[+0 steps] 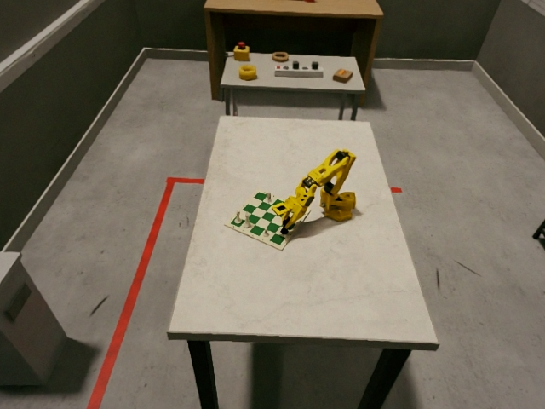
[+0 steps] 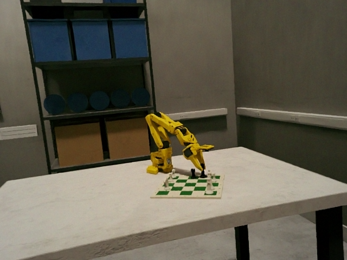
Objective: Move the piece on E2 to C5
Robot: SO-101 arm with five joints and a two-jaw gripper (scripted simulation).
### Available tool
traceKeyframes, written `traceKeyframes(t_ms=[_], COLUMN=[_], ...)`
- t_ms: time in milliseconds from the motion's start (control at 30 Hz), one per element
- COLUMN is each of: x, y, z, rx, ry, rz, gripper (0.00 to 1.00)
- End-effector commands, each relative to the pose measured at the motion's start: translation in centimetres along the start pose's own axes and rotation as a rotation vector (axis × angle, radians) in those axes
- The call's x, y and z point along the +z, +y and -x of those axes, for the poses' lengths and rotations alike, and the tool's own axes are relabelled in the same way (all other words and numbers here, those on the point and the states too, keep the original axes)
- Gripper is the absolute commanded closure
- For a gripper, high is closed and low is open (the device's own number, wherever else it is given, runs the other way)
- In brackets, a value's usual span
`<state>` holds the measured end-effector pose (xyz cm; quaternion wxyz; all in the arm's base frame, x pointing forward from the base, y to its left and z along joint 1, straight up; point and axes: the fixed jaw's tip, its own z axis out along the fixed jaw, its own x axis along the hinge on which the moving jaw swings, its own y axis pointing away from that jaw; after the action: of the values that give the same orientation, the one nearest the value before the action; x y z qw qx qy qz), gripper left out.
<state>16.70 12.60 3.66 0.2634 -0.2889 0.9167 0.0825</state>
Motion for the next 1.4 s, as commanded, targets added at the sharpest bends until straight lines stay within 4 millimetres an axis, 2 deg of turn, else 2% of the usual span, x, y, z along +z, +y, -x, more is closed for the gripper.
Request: traceKeyframes(t_ms=[0, 1000, 1367], x=[0.08, 0.07, -0.54], y=[-0.23, -0.23, -0.35], z=[-0.10, -0.09, 0.30], rx=[0.005, 0.005, 0.005], ry=[0.014, 0.014, 0.014], rz=[-0.005, -0.005, -0.008], gripper=[0.99, 1.00, 1.00])
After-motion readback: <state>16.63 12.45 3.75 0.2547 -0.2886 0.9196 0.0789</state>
